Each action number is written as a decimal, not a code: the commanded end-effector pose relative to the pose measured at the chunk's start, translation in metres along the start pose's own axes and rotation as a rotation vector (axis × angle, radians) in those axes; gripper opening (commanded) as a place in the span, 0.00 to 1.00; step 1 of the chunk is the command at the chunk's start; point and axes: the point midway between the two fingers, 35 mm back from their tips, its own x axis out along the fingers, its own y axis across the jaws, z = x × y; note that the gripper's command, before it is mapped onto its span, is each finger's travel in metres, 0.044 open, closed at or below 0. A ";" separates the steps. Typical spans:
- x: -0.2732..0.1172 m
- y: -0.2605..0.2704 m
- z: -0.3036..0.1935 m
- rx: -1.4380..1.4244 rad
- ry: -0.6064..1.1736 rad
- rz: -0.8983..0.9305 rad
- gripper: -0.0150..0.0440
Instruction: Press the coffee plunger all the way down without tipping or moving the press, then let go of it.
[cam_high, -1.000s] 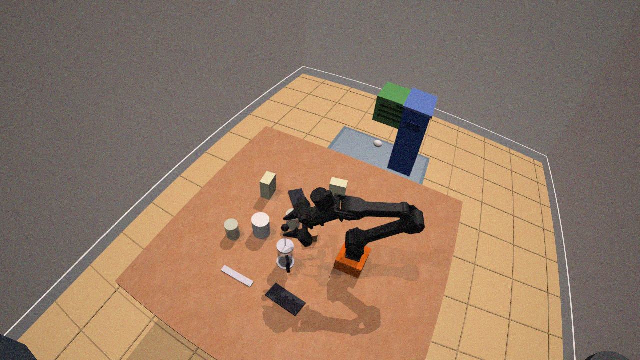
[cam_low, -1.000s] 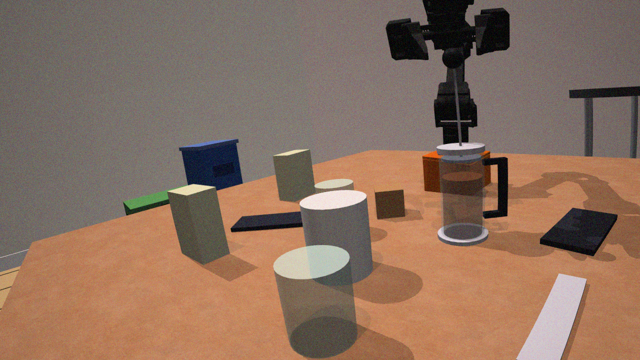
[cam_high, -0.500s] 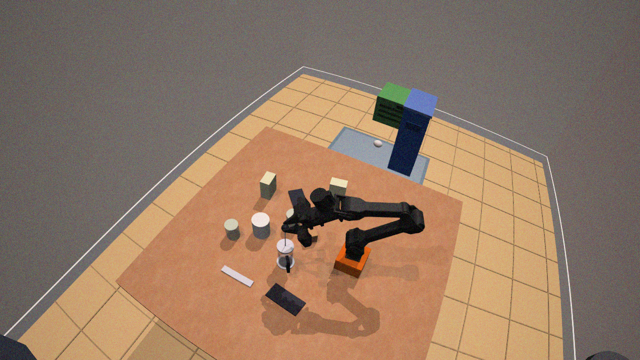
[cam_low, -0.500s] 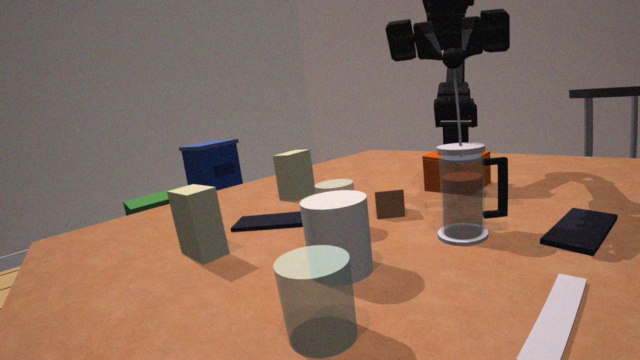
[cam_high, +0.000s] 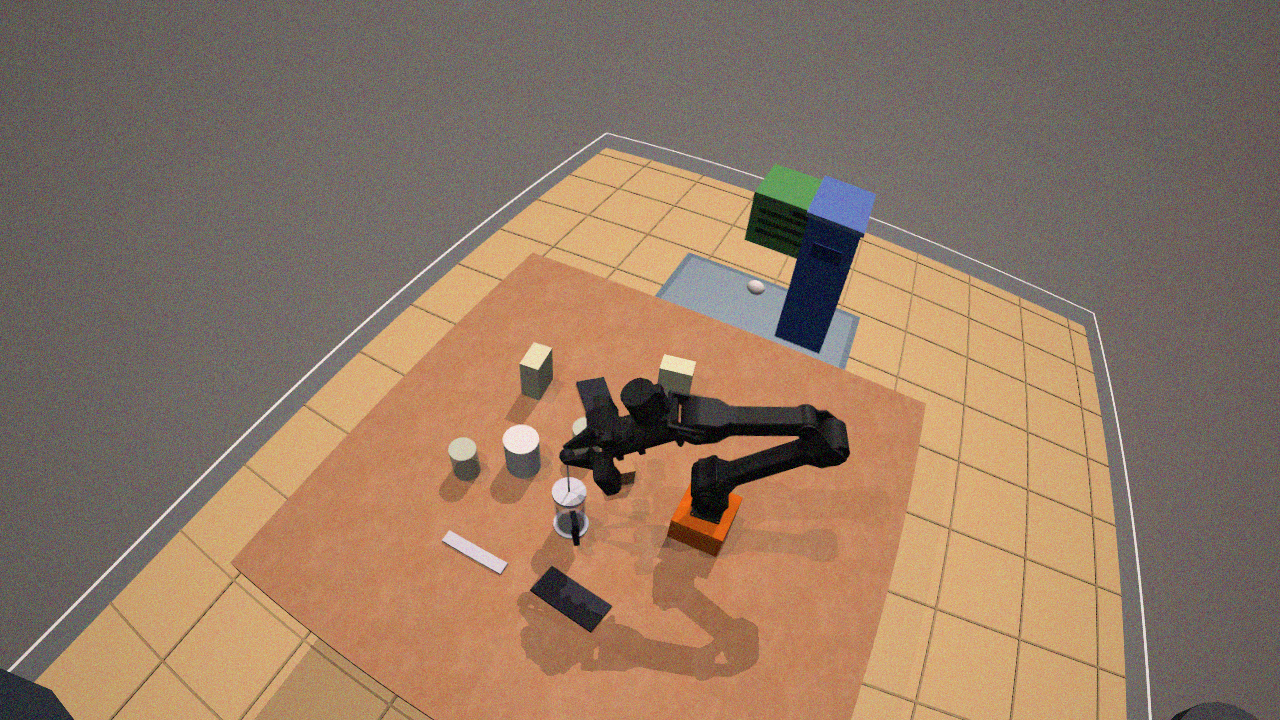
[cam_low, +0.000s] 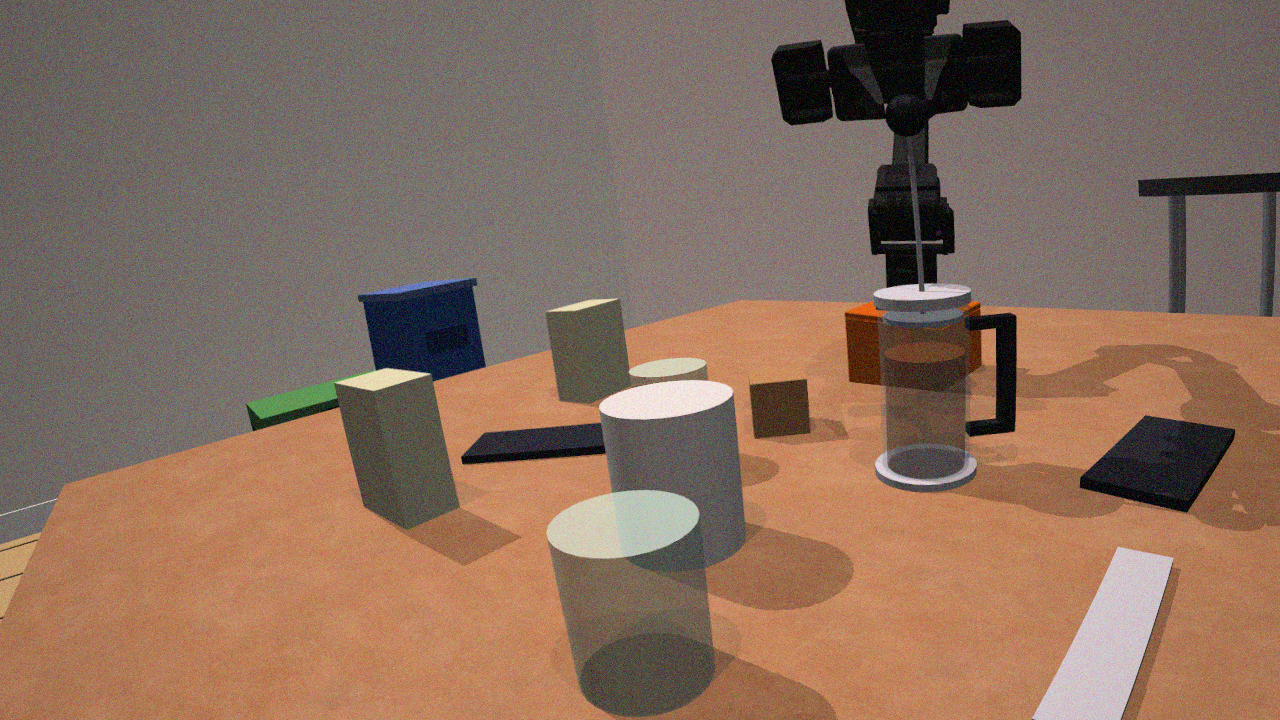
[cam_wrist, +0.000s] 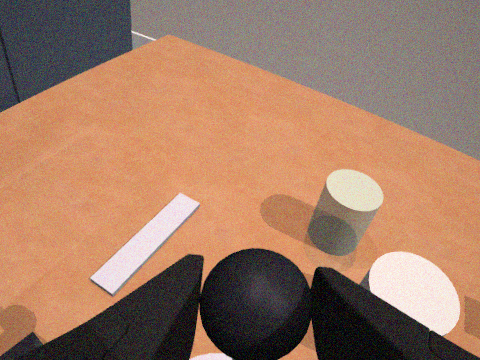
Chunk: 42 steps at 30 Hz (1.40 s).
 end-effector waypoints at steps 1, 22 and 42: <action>0.009 -0.001 -0.018 0.010 0.038 -0.002 0.45; 0.031 -0.001 -0.045 0.010 0.038 -0.002 0.45; 0.050 0.000 -0.071 0.011 0.037 -0.002 0.45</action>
